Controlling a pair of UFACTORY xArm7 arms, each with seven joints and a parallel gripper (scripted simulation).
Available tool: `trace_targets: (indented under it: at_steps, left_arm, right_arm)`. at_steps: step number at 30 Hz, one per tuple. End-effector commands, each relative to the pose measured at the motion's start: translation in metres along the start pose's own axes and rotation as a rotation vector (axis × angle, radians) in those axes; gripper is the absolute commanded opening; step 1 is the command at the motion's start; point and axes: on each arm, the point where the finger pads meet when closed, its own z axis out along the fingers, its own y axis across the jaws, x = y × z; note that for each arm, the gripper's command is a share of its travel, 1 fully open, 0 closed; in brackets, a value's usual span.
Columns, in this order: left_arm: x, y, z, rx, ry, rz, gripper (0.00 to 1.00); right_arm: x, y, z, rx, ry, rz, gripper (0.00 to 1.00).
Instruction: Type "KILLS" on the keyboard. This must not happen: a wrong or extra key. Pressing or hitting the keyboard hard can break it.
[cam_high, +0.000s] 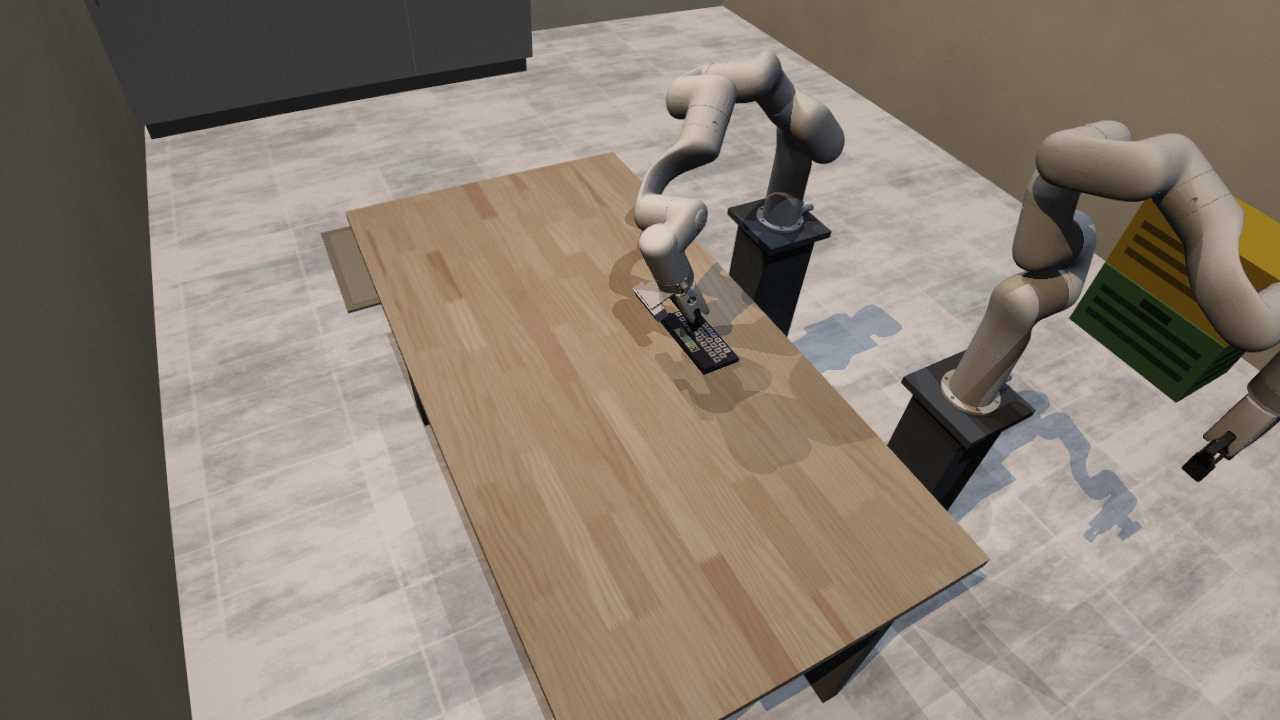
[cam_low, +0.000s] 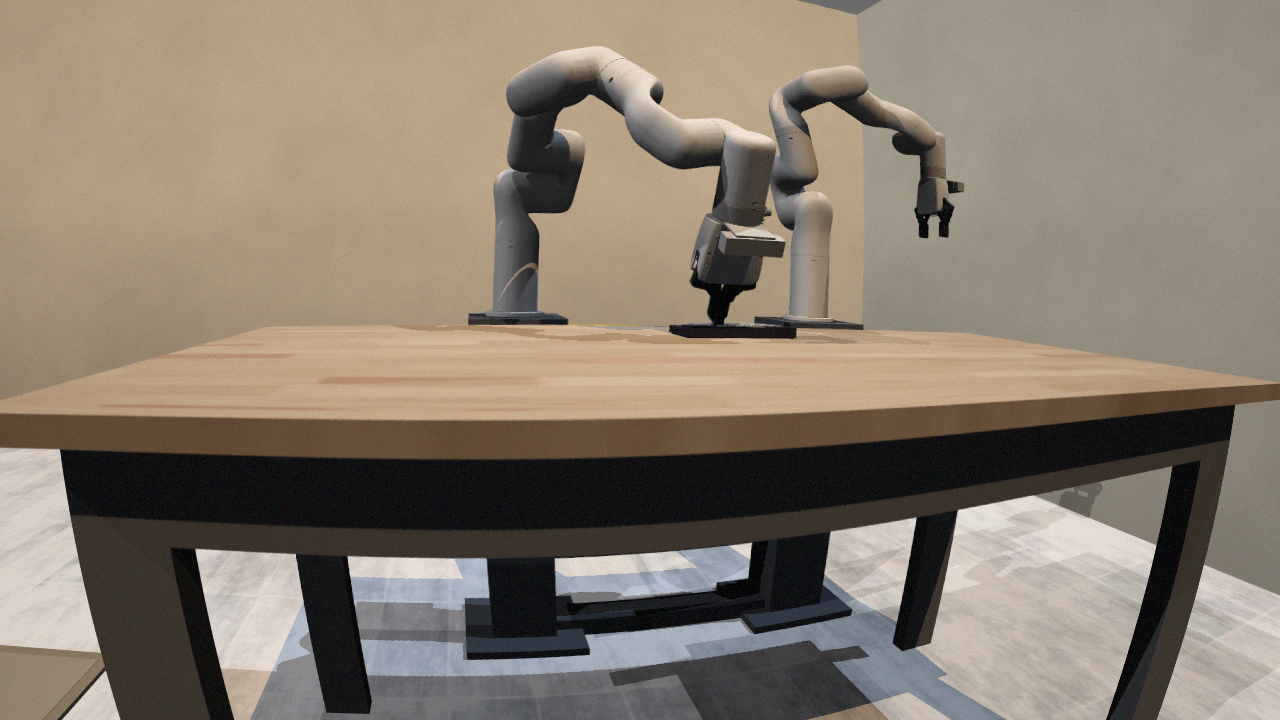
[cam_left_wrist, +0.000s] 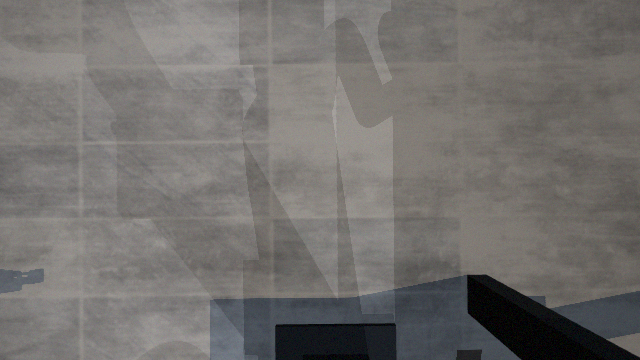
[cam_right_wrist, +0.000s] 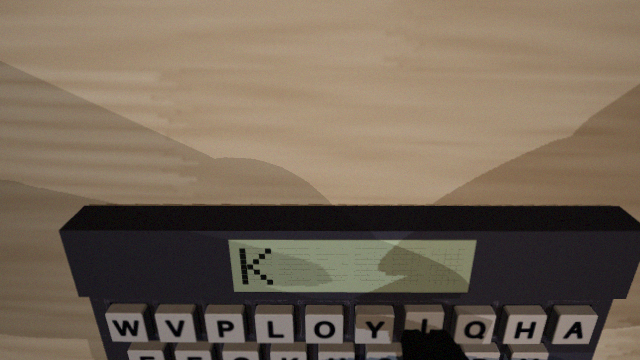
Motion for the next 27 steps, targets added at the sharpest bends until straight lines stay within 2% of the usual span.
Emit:
trace_targets:
  at_steps: [1, 14, 27]
  left_arm:
    - [0.0013, 0.0000, -0.0019, 0.000, 0.005, 0.000, 1.00]
    - [0.0013, 0.0000, -0.0019, 0.000, 0.005, 0.000, 1.00]
    - [0.0013, 0.0000, -0.0019, 0.000, 0.005, 0.000, 1.00]
  right_arm:
    - [0.0008, -0.0009, -0.0019, 0.002, 0.005, -0.001, 0.00]
    - [0.0011, -0.0009, -0.0013, 0.002, 0.005, -0.001, 0.00]
    - [-0.0034, -0.0019, -0.0107, 0.002, 0.005, -0.001, 0.00]
